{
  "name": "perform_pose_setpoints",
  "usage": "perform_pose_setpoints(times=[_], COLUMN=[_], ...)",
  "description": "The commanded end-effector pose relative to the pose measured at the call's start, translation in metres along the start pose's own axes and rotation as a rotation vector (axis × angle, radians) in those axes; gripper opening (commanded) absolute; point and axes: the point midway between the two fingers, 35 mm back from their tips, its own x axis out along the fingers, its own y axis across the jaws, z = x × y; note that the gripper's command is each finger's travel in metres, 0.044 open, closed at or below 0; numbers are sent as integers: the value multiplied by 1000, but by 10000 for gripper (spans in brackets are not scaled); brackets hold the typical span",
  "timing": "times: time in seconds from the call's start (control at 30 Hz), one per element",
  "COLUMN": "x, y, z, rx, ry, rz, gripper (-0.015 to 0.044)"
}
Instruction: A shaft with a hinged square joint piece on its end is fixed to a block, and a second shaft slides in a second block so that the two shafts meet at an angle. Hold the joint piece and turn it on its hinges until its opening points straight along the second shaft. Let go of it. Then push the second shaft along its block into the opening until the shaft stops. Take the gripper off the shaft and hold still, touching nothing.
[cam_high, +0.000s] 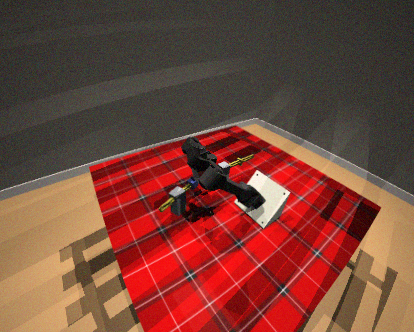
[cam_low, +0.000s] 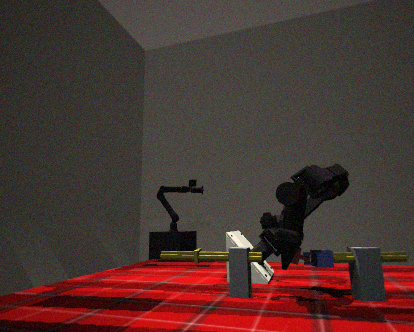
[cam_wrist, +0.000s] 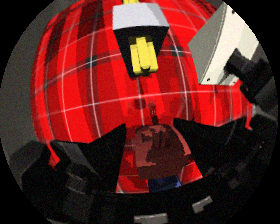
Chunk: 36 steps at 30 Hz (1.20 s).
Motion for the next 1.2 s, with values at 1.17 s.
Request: perform_pose_setpoints(times=[1.17], x=[2], y=[-1], z=[0], rx=[6], ry=[4], rz=[-3], gripper=[182])
